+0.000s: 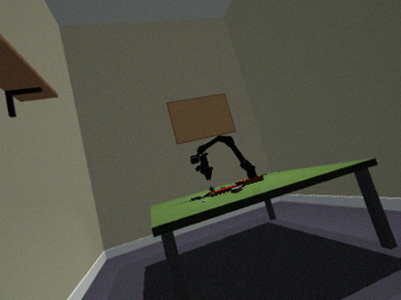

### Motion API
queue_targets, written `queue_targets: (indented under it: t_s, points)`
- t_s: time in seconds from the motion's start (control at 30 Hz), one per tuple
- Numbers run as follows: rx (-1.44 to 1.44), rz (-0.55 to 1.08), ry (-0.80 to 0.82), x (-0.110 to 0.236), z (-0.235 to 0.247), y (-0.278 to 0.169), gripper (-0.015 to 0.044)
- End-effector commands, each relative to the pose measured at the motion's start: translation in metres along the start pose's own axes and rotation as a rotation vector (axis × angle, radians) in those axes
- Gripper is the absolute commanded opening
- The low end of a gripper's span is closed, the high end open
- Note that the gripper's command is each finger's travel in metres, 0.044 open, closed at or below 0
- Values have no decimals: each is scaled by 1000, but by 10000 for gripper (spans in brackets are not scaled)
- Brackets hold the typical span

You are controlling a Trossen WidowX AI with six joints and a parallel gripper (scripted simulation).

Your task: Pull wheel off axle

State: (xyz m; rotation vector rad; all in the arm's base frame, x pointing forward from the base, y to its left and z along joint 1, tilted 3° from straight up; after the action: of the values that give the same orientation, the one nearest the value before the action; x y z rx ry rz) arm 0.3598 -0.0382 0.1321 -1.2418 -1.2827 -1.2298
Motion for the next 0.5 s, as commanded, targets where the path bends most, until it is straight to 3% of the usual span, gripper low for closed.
queue_targets:
  t_s: [0.0, 0.47]
  points:
    - [-7, 10, 5, 0, 0, -4, 300]
    - [-7, 9, 5, -54, 0, -3, 300]
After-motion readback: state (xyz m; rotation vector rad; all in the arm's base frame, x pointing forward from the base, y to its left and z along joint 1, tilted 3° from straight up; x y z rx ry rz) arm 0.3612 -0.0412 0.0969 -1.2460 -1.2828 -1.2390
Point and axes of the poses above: the point midway between the two fingers, 35 mm back from their tips, its own x axis back along the fingers, its own z axis across the jaws, y = z × x, the point moved 1 cm from there along x, back along the fingers
